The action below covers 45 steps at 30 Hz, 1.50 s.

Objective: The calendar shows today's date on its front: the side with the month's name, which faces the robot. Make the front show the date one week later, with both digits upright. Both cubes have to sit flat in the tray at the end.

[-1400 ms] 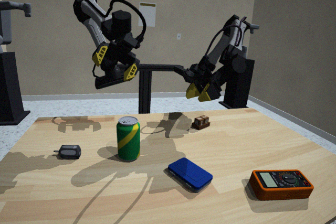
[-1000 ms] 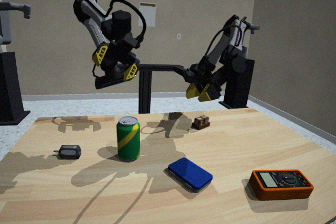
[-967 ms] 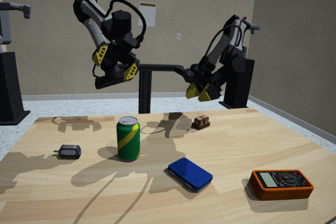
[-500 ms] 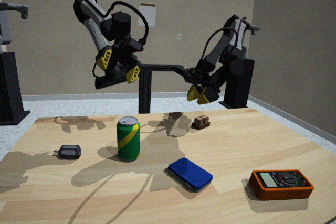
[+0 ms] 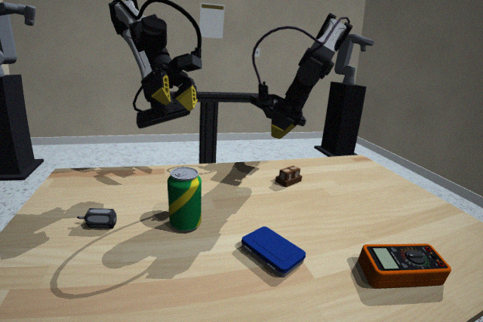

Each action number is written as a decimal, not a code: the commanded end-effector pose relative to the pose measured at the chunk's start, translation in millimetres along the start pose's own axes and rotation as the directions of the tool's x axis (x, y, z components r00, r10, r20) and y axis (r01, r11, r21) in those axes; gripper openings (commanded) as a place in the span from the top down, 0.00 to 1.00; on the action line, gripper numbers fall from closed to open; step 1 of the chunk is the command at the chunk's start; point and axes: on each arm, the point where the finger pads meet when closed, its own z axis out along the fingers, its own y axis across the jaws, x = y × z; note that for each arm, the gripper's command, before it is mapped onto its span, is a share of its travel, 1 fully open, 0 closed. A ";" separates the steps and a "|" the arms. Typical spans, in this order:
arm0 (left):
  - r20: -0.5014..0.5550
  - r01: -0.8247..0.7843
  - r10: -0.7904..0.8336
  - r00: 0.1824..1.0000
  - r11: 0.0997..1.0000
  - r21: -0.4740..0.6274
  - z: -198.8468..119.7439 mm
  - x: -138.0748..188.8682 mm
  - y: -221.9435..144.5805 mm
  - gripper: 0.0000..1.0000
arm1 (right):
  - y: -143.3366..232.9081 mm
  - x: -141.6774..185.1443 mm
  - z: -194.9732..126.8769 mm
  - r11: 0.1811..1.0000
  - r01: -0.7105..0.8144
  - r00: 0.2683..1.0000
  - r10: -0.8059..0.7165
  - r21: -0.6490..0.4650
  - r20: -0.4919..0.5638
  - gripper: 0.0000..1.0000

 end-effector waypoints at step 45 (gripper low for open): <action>-0.463 0.403 -0.334 0.821 0.913 0.056 17.0 17.3 -36.7 0.45 | 76.5 -36.2 -124.7 0.860 0.181 0.852 0.106 -0.478 0.513 0.00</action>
